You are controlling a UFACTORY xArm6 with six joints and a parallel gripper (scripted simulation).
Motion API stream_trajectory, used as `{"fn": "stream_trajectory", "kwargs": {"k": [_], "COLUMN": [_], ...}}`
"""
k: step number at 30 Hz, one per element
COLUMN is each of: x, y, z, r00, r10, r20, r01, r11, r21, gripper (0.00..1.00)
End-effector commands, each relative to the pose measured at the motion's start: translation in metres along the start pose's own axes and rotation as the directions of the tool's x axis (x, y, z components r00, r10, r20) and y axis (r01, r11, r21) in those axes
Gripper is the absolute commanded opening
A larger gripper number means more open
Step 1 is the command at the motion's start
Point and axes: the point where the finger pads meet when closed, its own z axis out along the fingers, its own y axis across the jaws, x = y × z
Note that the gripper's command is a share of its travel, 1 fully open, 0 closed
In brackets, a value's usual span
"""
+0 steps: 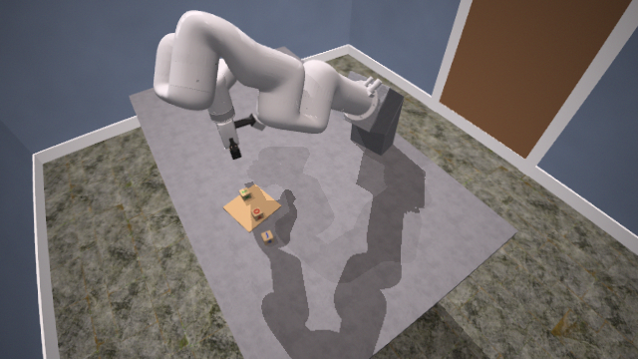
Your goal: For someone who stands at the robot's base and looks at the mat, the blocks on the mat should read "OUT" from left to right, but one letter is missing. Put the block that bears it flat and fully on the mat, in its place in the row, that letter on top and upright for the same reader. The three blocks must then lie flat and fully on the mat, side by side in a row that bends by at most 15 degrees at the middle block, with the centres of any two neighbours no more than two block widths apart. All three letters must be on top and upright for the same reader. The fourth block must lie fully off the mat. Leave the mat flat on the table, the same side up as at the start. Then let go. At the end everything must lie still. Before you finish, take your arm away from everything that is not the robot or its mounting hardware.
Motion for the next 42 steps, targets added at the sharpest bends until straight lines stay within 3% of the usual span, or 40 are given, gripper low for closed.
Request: {"fn": "stream_trajectory", "kwargs": {"k": [1,16,17,21,31,33,34,42], "x": [-0.004,-0.01,-0.011,-0.012,-0.012,-0.012,-0.012,-0.01], "y": [0.013,0.05,0.059,0.068,0.097,0.097,0.105,0.126], "z": [0.0,-0.001,-0.001,-0.002,-0.004,-0.004,-0.004,-0.006], "r00": [0.99,0.872,0.826,0.769,0.549,0.549,0.475,0.277], "r10": [-0.138,-0.489,-0.563,-0.64,-0.836,-0.836,-0.88,-0.961], "r20": [0.009,0.002,0.002,0.001,0.0,0.0,0.001,0.001], "r01": [0.138,0.489,0.563,0.64,0.836,0.836,0.88,0.961], "r11": [0.99,0.872,0.826,0.769,0.549,0.549,0.475,0.277], "r21": [0.008,0.012,0.012,0.013,0.016,0.016,0.017,0.022], "gripper": [0.27,0.27,0.27,0.27,0.27,0.27,0.27,0.27]}}
